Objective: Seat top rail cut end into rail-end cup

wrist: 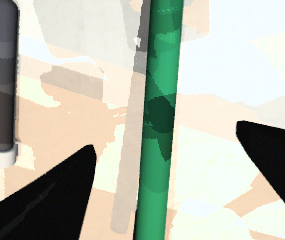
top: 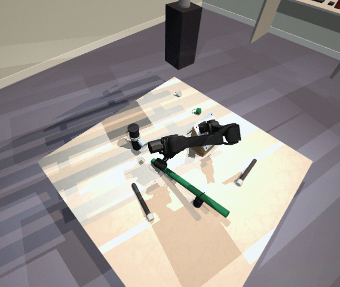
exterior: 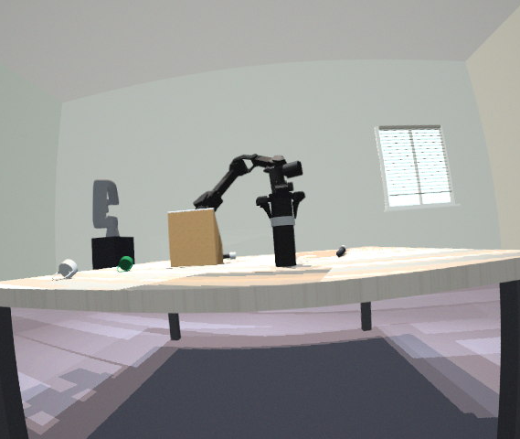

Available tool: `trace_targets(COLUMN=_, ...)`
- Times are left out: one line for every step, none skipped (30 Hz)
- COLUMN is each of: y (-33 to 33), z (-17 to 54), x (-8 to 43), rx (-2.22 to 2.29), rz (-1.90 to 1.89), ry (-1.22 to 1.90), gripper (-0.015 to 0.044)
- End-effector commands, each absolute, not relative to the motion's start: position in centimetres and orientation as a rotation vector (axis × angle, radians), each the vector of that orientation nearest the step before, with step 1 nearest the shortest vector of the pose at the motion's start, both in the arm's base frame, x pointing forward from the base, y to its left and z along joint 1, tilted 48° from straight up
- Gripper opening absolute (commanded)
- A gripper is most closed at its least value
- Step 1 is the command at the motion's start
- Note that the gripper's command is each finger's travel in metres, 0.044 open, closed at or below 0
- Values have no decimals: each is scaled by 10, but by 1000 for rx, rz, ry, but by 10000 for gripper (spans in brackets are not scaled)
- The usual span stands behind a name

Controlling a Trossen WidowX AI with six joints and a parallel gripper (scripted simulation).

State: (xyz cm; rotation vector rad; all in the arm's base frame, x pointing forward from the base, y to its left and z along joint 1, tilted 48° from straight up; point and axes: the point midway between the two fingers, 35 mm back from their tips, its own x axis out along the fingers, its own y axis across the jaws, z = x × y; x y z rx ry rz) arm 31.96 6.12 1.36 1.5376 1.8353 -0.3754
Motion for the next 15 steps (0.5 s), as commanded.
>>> trace_targets(y=72, z=8, x=317, rx=1610, rz=-620, ry=1915, gripper=440)
trace_targets(y=72, z=8, x=317, rx=1610, rz=-620, ry=1915, gripper=440)
trace_targets(y=72, z=8, x=317, rx=1610, rz=-620, ry=1915, gripper=440)
trace_targets(y=72, z=8, x=317, rx=1610, rz=-620, ry=1915, gripper=440)
trace_targets(y=72, z=8, x=317, rx=1610, rz=-620, ry=1915, gripper=440)
trace_targets(y=72, z=8, x=317, rx=1610, rz=-620, ry=1915, gripper=440)
trace_targets(y=72, z=8, x=317, rx=1610, rz=-620, ry=1915, gripper=440)
trace_targets(y=74, z=6, x=317, rx=1610, rz=-620, ry=1915, gripper=440)
trace_targets(y=77, z=3, x=317, rx=1610, rz=-620, ry=1915, gripper=440)
trace_targets(y=82, z=-1, x=316, rx=1610, rz=-620, ry=1915, gripper=440)
trace_targets(y=89, z=-8, x=315, rx=1611, rz=-619, ry=1915, gripper=440)
trace_targets(y=95, z=-13, x=313, rx=1611, rz=-619, ry=1916, gripper=440)
trace_targets(y=98, z=-15, x=313, rx=1611, rz=-618, ry=1916, gripper=440)
trace_targets(y=98, z=-15, x=313, rx=1611, rz=-618, ry=1916, gripper=440)
trace_targets(y=98, z=-15, x=313, rx=1611, rz=-618, ry=1916, gripper=440)
